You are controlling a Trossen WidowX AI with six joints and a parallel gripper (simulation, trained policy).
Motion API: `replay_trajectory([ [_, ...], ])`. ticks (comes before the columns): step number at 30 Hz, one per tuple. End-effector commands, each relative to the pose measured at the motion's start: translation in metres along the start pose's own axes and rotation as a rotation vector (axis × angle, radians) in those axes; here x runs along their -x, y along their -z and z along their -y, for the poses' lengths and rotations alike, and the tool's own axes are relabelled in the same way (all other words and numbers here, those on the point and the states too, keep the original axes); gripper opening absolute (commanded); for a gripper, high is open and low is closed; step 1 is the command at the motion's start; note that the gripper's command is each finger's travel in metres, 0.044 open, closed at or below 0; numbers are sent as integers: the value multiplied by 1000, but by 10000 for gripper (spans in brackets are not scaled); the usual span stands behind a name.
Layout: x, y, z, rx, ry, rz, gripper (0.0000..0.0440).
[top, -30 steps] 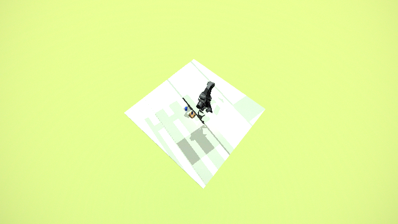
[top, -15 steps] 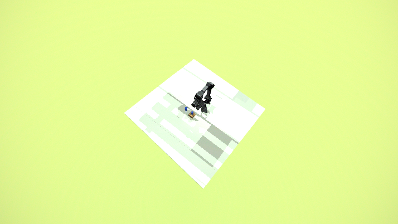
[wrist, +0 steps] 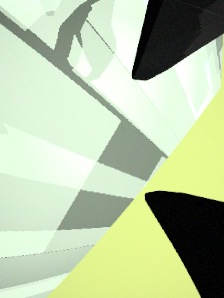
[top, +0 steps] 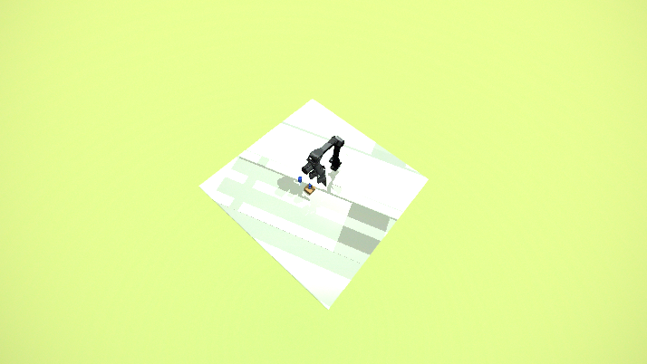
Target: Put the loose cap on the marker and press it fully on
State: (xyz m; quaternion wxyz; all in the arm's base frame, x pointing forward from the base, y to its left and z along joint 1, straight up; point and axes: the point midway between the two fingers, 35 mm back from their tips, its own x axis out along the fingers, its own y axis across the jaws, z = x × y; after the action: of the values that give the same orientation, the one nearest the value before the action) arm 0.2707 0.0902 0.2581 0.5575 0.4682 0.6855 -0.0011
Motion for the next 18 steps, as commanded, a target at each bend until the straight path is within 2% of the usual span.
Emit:
replay_trajectory([
  [1,4,-9,4,1,9,21,323],
  [18,27,-58,28,-21,49,141,322],
])
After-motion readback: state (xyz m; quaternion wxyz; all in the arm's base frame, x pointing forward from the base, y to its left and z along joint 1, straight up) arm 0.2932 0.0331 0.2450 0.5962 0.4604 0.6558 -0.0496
